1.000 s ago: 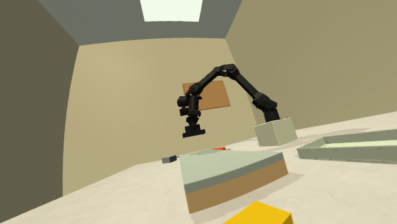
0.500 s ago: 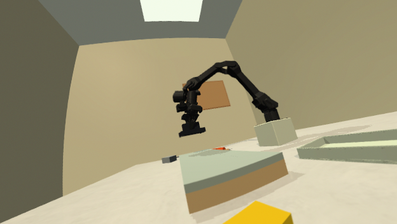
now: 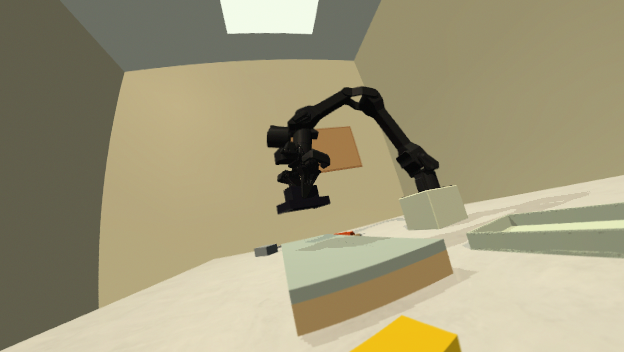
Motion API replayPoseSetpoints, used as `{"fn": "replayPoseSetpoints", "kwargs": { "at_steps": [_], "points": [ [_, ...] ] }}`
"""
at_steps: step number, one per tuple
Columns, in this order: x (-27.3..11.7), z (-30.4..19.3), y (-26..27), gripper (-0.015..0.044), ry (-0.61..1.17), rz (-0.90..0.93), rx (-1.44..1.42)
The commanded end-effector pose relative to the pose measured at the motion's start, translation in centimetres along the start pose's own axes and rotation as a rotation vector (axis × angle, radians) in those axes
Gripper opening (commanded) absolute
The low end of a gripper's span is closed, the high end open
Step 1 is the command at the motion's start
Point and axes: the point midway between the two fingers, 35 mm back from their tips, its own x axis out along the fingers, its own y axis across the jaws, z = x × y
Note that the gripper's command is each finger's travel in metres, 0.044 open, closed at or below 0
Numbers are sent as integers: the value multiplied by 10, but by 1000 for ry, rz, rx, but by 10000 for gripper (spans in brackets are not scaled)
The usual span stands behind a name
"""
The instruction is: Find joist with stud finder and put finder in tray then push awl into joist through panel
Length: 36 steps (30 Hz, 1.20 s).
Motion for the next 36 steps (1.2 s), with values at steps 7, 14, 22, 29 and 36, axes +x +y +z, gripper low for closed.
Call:
{"fn": "replayPoseSetpoints", "kwargs": {
  "at_steps": [7, 14, 22, 29, 36],
  "points": [
    [5, 21, 68, 0, -19, 52, -161],
    [8, 26, 117, 0, -22, 90, -277],
    [11, 25, 173, 0, -25, 133, -411],
    [11, 18, 221, 0, -26, 171, -527],
    [10, 5, 267, 0, -27, 209, -644]
  ]
}}
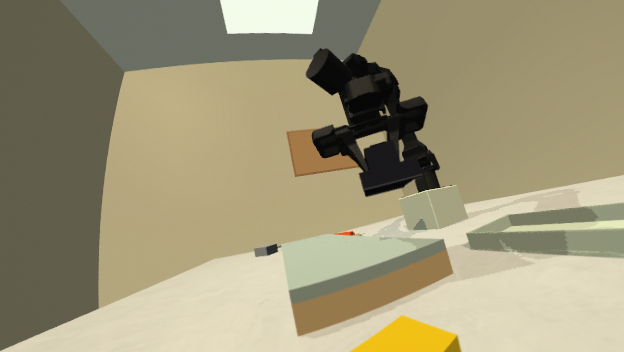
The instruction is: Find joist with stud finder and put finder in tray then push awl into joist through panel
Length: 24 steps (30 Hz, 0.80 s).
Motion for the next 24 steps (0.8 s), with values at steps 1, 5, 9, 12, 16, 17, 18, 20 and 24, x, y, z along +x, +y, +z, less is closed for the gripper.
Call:
{"fn": "replayPoseSetpoints", "kwargs": {
  "at_steps": [1, 5, 9, 12, 16, 17, 18, 20, 24],
  "points": [
    [1, 9, 25, 0, -13, 22, -61],
    [5, 15, 51, 0, -14, 44, -127],
    [8, 18, 77, 0, -14, 66, -193],
    [10, 20, 97, 0, -13, 83, -243],
    [12, 20, 123, 0, -13, 105, -310],
    [13, 20, 130, 0, -13, 111, -326],
    [13, 20, 136, 0, -13, 116, -343],
    [14, 19, 149, 0, -12, 127, -376],
    [15, 15, 175, 0, -11, 150, -442]
  ]
}}
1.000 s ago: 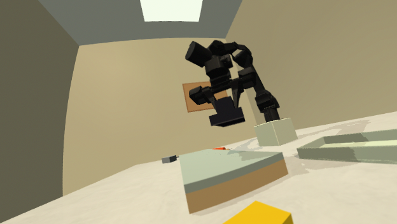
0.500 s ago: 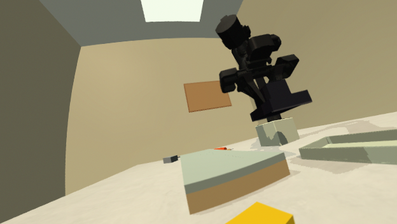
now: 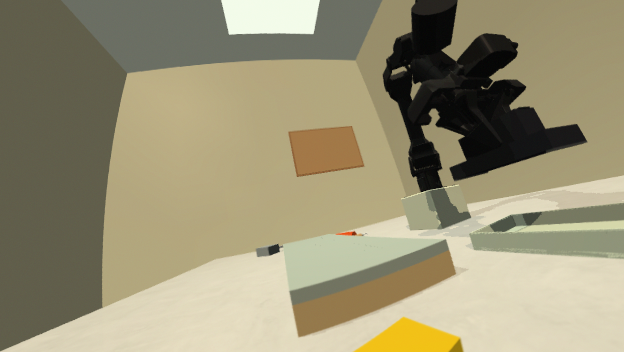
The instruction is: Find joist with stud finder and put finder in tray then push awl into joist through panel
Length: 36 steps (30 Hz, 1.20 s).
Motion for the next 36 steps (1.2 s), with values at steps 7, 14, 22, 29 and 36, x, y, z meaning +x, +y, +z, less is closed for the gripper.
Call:
{"fn": "replayPoseSetpoints", "kwargs": {
  "at_steps": [7, 14, 22, 29, 36],
  "points": [
    [6, 10, 33, 0, -11, 31, -85],
    [21, 7, 32, 0, -11, 31, -85],
    [40, 3, 31, 0, -11, 31, -85],
    [56, -2, 31, 0, -11, 31, -85],
    [72, -7, 31, 0, -11, 31, -85]
  ]
}}
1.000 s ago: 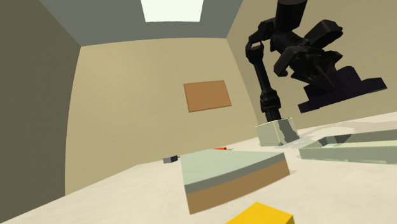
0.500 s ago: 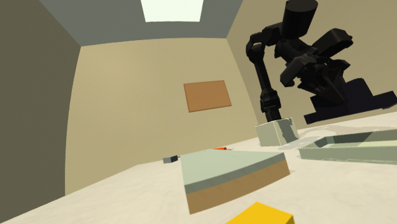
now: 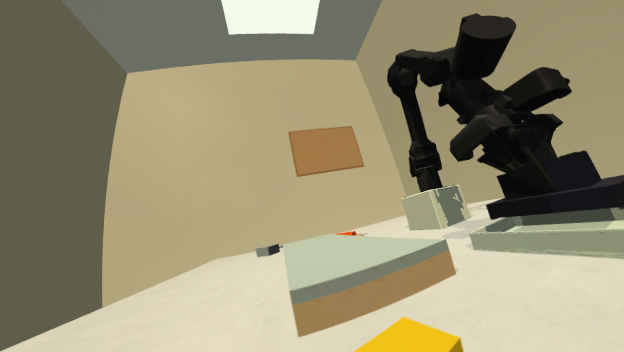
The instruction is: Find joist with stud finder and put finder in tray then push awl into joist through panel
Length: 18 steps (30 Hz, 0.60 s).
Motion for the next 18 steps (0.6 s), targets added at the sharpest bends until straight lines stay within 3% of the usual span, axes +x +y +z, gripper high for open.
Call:
{"fn": "replayPoseSetpoints", "kwargs": {
  "at_steps": [1, 18],
  "points": [
    [7, -1, 0, 0, -7, 0, 2],
    [31, -9, 1, 0, -7, 0, 2]
  ]
}}
